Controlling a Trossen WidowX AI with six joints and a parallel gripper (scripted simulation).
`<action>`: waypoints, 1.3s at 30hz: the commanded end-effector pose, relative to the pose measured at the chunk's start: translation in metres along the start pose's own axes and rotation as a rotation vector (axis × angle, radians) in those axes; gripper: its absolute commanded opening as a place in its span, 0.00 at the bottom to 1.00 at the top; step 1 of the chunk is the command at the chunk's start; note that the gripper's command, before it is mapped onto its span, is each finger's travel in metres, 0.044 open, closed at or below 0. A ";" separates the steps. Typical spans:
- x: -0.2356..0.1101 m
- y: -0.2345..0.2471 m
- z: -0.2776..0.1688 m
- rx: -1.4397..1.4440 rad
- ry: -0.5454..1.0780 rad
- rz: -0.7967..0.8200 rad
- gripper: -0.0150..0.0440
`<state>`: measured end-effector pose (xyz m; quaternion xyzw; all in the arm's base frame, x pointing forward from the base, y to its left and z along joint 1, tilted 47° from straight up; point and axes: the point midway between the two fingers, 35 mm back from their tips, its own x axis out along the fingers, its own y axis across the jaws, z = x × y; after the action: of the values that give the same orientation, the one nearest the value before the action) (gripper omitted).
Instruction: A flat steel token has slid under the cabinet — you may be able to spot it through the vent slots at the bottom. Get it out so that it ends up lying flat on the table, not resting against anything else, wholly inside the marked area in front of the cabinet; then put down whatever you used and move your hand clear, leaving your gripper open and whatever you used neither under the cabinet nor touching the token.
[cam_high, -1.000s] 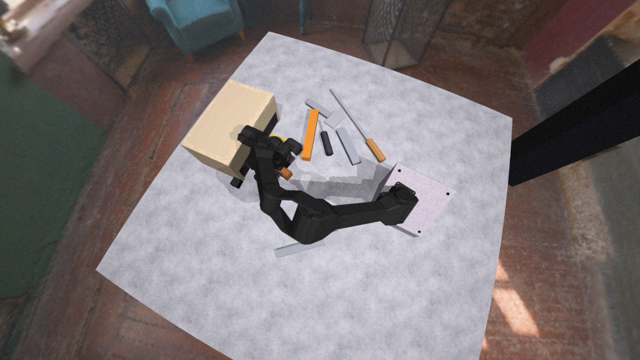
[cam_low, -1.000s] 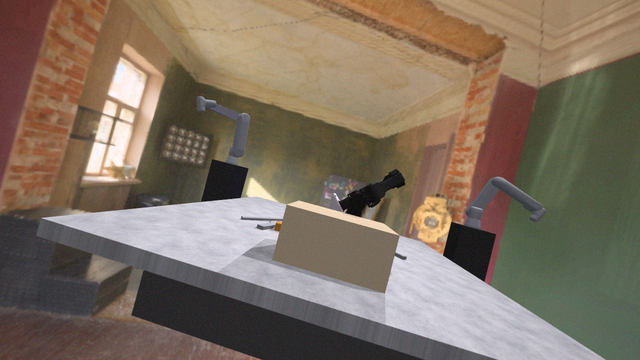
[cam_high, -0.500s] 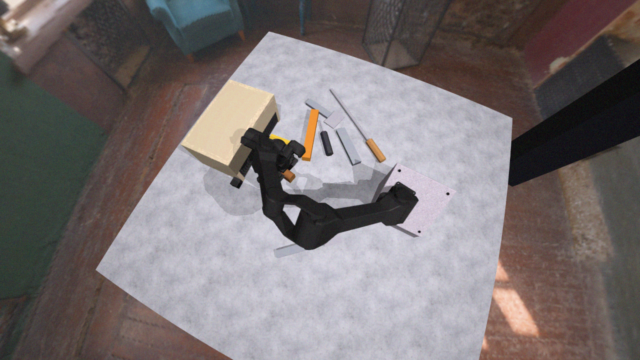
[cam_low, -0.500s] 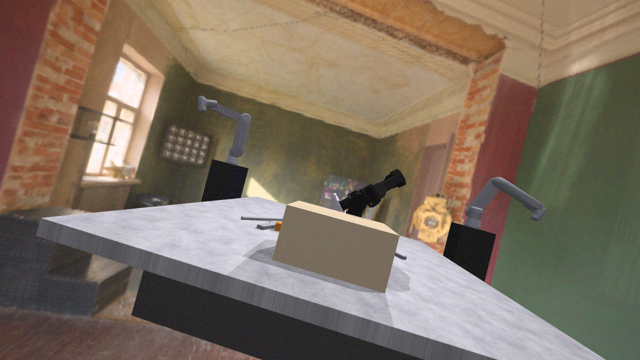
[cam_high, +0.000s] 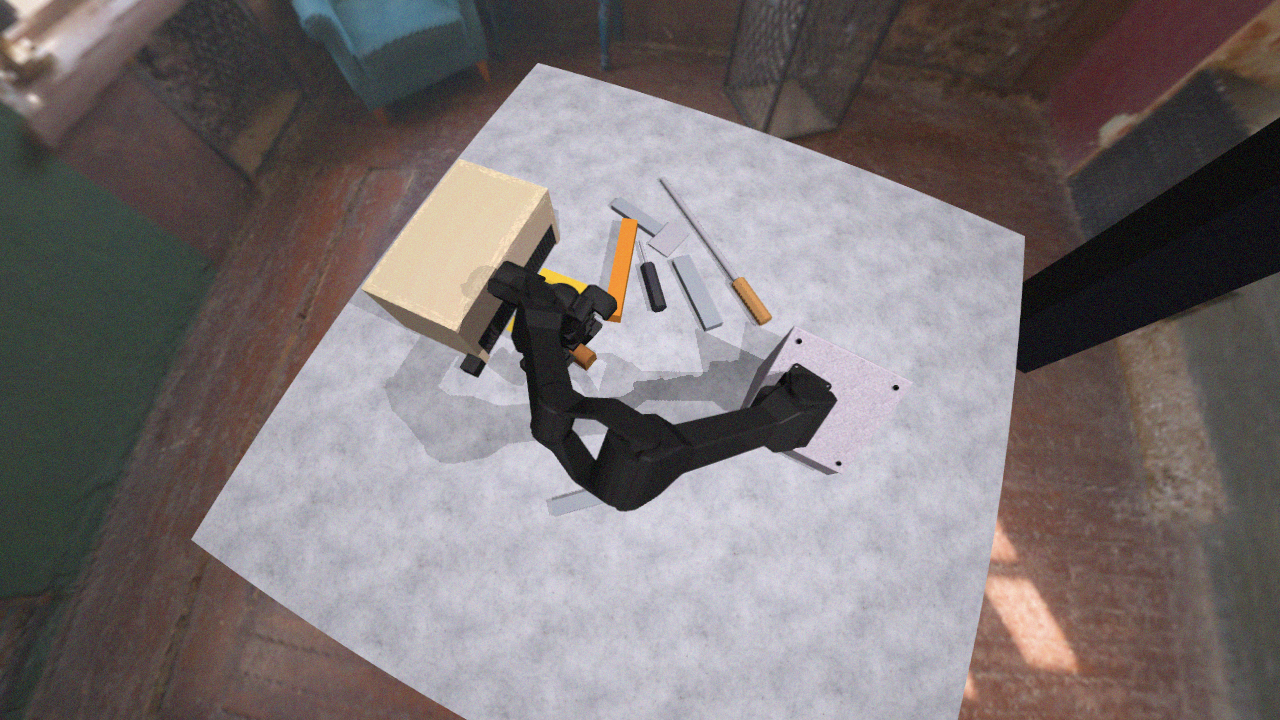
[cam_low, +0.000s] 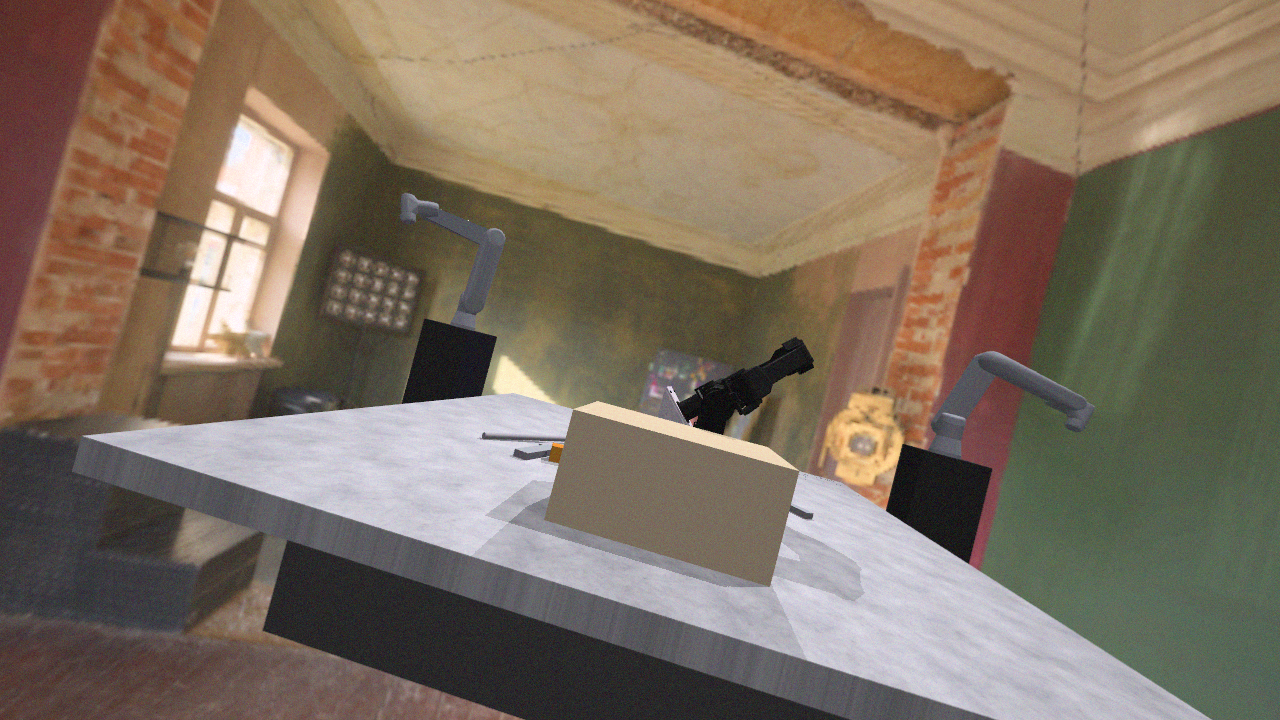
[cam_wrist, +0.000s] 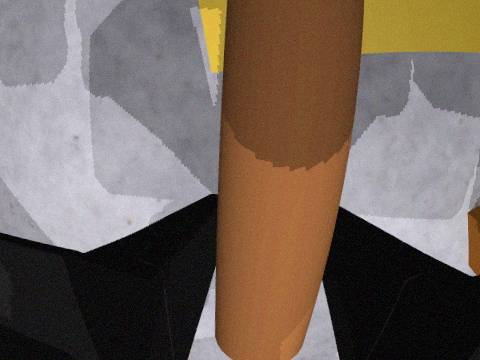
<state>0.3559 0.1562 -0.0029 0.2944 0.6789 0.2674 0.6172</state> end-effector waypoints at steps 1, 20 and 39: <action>0.001 0.000 -0.007 0.007 0.005 -0.002 0.25; 0.001 0.001 -0.026 0.008 0.006 -0.002 0.25; 0.001 0.001 -0.046 0.009 0.007 -0.002 0.25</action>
<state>0.3175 0.1572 0.0016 0.2948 0.6797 0.2668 0.6164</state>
